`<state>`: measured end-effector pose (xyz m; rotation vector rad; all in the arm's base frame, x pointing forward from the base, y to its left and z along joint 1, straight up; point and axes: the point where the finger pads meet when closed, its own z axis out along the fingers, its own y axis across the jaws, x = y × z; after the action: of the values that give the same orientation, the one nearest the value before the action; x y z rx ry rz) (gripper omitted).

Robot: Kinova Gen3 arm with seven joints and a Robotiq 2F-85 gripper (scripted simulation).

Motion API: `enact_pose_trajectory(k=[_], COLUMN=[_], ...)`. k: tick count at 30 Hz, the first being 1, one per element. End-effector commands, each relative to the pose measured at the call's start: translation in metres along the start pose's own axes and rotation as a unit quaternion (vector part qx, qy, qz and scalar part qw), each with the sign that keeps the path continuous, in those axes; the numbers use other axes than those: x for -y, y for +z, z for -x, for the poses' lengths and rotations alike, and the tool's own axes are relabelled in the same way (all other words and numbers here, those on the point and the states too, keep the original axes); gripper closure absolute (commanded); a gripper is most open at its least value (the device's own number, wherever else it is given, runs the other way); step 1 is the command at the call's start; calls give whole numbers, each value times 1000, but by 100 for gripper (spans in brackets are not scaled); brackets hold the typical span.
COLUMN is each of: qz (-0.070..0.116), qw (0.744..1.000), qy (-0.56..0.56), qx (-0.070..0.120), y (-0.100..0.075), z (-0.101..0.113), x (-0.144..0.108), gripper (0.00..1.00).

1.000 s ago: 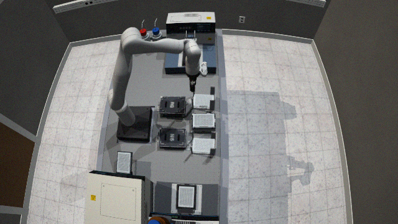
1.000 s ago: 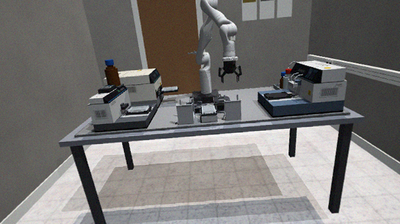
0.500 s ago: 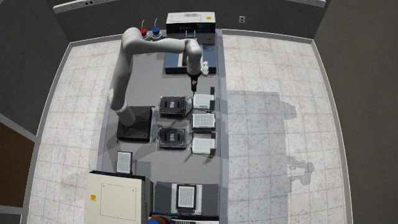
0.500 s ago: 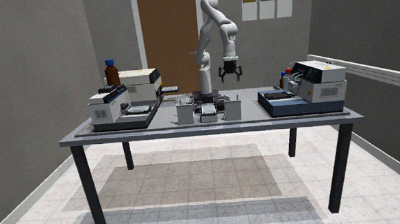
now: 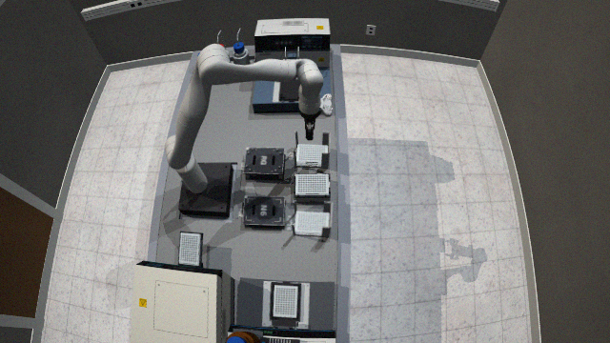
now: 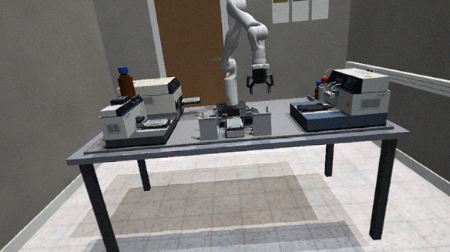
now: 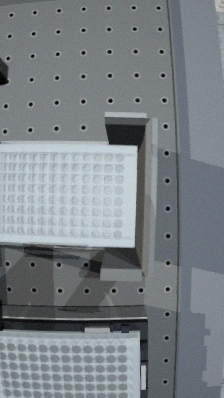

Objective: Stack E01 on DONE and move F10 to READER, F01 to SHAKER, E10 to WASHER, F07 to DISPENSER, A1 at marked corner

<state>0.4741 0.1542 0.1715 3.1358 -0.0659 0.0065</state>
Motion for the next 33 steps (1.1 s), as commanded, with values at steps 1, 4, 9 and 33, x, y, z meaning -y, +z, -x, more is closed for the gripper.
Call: enact_pose_trajectory(k=[1, 4, 9, 33], qz=[1, 1, 1, -1], qw=[1000, 1000, 1000, 1000], qy=[2, 4, 2, 3], qx=[5, 5, 2, 3], y=[3, 3, 3, 28], z=[-6, -5, -6, -5], x=[-2, -1, -1, 0], gripper=[0, 0, 0, 0])
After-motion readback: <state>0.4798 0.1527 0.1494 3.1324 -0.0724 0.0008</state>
